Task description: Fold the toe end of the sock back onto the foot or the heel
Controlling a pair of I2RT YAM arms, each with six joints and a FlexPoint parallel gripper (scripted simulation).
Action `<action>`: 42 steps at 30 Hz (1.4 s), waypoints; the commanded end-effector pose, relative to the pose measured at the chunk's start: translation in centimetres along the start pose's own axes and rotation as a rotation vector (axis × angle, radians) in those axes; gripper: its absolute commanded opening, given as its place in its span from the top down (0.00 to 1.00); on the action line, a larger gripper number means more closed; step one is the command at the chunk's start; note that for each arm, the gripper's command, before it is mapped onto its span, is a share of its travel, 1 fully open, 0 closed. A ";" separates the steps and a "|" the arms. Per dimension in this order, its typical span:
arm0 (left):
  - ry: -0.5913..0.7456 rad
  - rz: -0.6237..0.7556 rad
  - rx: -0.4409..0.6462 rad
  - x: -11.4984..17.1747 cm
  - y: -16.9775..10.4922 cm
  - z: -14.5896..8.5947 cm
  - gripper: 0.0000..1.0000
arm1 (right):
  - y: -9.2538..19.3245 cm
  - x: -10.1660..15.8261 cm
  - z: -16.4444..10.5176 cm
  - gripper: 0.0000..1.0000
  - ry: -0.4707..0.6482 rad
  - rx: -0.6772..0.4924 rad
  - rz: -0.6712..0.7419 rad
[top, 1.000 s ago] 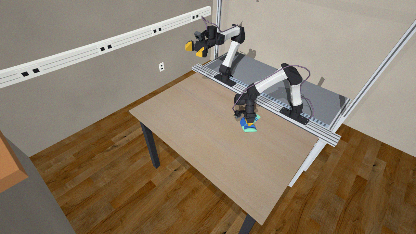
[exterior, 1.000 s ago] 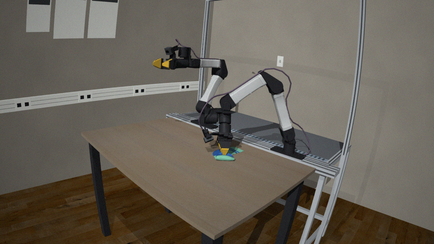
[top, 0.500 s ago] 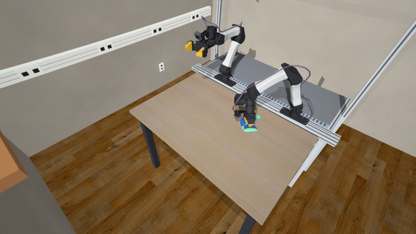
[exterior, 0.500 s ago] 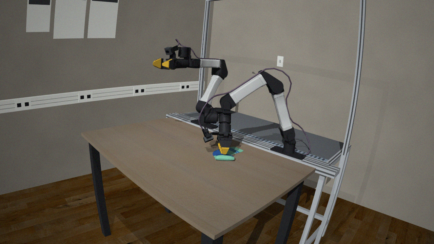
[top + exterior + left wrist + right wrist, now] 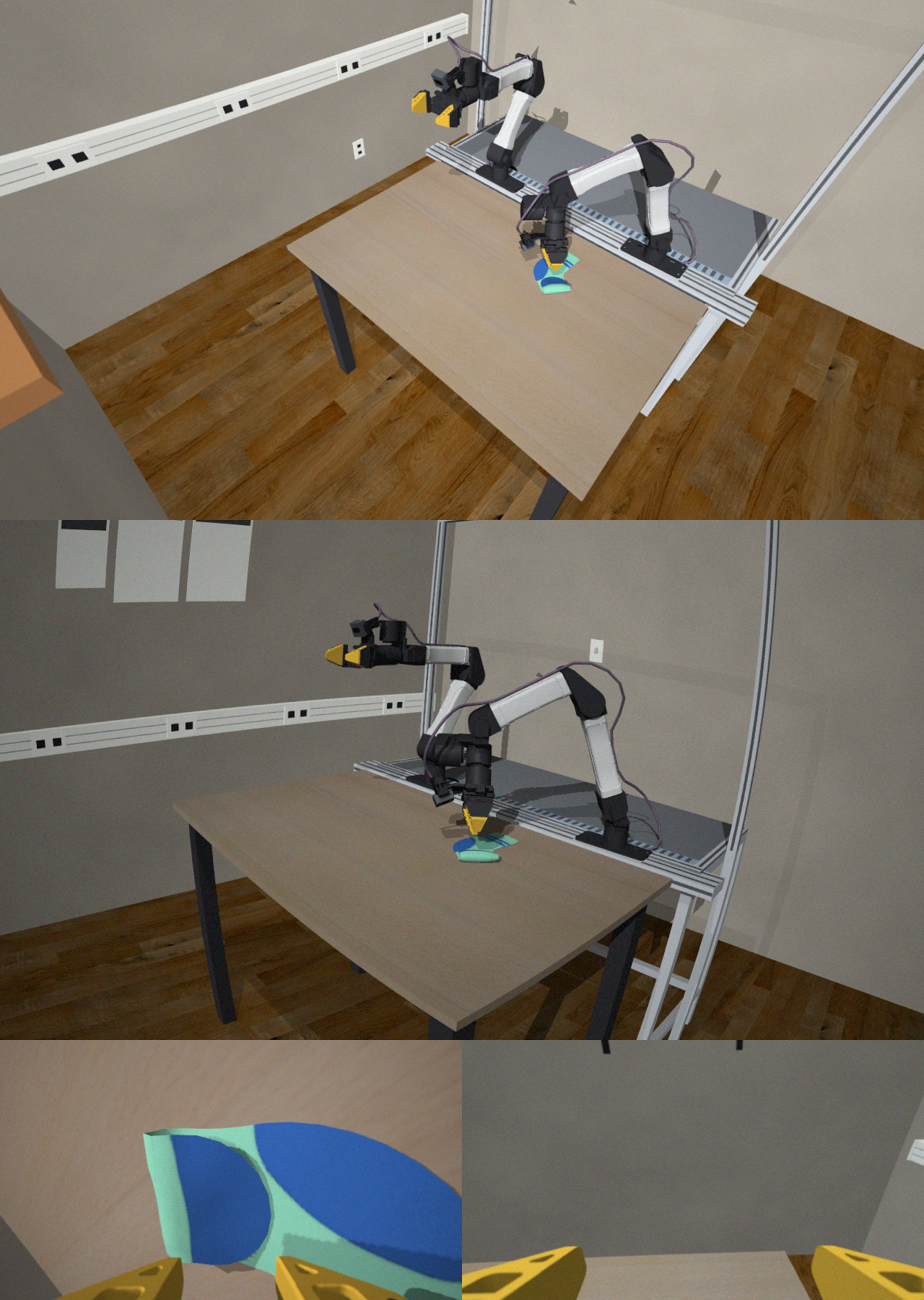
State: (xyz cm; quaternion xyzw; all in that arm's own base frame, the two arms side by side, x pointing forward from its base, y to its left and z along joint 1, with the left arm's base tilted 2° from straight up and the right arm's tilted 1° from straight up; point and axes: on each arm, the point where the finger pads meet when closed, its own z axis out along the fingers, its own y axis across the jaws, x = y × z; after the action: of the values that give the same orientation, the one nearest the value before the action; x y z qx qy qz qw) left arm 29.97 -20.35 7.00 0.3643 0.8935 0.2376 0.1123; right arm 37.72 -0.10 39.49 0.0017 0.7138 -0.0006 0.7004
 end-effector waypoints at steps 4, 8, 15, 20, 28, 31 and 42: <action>0.002 -0.013 -0.010 0.3 0.5 -2.3 0.61 | 0.1 -0.7 -0.2 0.00 -0.019 -0.003 -0.002; -0.032 -0.023 -0.002 -0.4 0.5 -3.1 0.61 | 0.1 -0.7 -0.2 0.00 -0.019 -0.003 -0.002; -0.018 -0.012 -0.004 -0.3 0.3 -2.7 0.61 | 0.1 -0.7 -0.2 0.00 -0.019 -0.003 -0.002; -0.018 -0.012 -0.004 -0.3 0.3 -2.7 0.61 | 0.1 -0.7 -0.2 0.00 -0.019 -0.003 -0.002; -0.083 -0.090 0.036 -1.0 1.7 -2.3 0.61 | 0.2 -1.4 -0.4 0.00 -0.037 -0.005 -0.002; -0.169 -0.187 0.083 -2.2 3.4 -2.7 0.61 | 0.2 -1.9 -0.6 0.00 -0.051 -0.008 -0.004; -0.372 -0.416 0.147 -3.3 9.4 -3.9 0.61 | 0.4 0.1 -0.3 0.00 0.000 -0.015 -0.009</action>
State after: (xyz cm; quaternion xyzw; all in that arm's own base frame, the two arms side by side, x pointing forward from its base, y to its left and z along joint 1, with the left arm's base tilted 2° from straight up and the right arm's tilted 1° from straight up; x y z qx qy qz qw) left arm 34.98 -18.08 13.26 0.2372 0.9341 0.1137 0.2415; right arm 37.68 -0.08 39.68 0.0014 0.7121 -0.0003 0.7020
